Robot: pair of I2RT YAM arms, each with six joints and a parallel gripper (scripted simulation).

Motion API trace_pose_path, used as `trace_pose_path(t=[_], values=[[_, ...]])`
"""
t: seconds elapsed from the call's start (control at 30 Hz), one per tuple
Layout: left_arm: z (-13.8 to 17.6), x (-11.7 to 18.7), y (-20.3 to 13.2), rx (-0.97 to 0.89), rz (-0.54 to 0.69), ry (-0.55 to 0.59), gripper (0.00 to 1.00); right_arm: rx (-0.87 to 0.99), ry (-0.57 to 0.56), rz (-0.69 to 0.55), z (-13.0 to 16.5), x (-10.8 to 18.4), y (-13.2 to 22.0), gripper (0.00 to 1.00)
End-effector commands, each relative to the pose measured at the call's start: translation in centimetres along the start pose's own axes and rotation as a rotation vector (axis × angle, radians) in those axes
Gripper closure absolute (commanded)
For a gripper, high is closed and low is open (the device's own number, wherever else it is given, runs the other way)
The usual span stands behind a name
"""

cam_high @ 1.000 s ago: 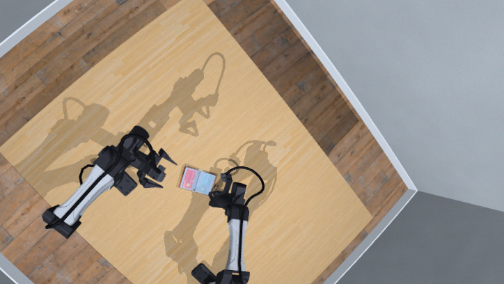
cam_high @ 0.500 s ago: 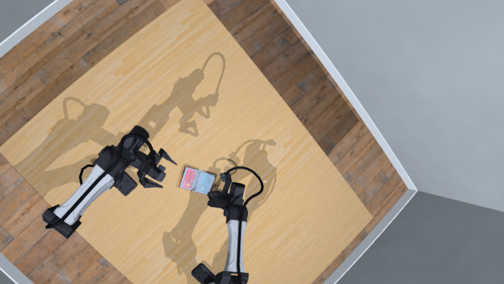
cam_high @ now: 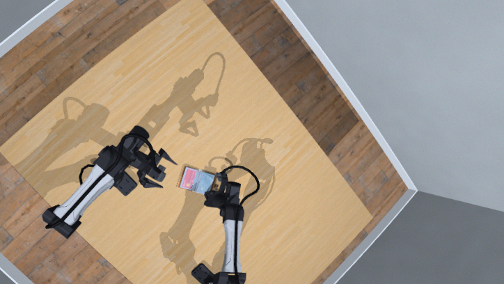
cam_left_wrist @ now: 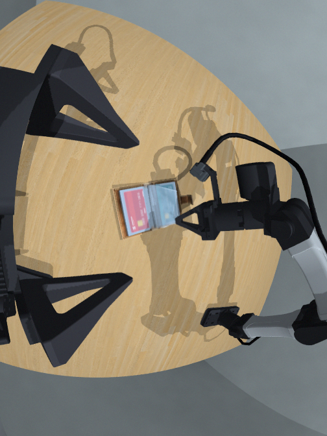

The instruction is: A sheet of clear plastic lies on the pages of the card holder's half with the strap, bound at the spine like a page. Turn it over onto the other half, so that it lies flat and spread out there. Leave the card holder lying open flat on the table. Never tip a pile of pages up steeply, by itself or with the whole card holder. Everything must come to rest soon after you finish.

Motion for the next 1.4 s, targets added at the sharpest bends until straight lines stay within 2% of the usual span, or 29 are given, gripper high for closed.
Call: trace_pose_path(t=[0.0, 0.17, 0.23, 0.9, 1.37], values=[[-0.2, 0.1, 0.3, -0.008, -0.006, -0.001, 0.0, 0.029, -0.055, -0.017, -0.6, 2.5, 1.7, 0.99], [-0.2, 0.1, 0.3, -0.008, -0.006, -0.001, 0.0, 0.025, -0.032, -0.039, -0.1, 2.8, 1.9, 0.99], [-0.2, 0.1, 0.3, -0.008, -0.006, -0.001, 0.0, 0.035, -0.064, -0.045, -0.9, 3.5, 2.2, 0.99], [-0.2, 0.1, 0.3, -0.008, -0.006, -0.001, 0.0, 0.023, -0.055, -0.038, -0.5, 3.0, 2.3, 0.99], [-0.2, 0.1, 0.3, -0.008, -0.006, -0.001, 0.0, -0.008, -0.058, -0.026, 0.4, 3.4, 5.1, 0.99]])
Point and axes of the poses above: on each arm, the point where the finger pads meet when closed, its own x axis back along the fingers, its own y axis across the jaws, z = x × y, the point moved 1 cm from there along x, back along the fingers, and after that the axes turned 11 degrees about -x, right-handed, at the moved point
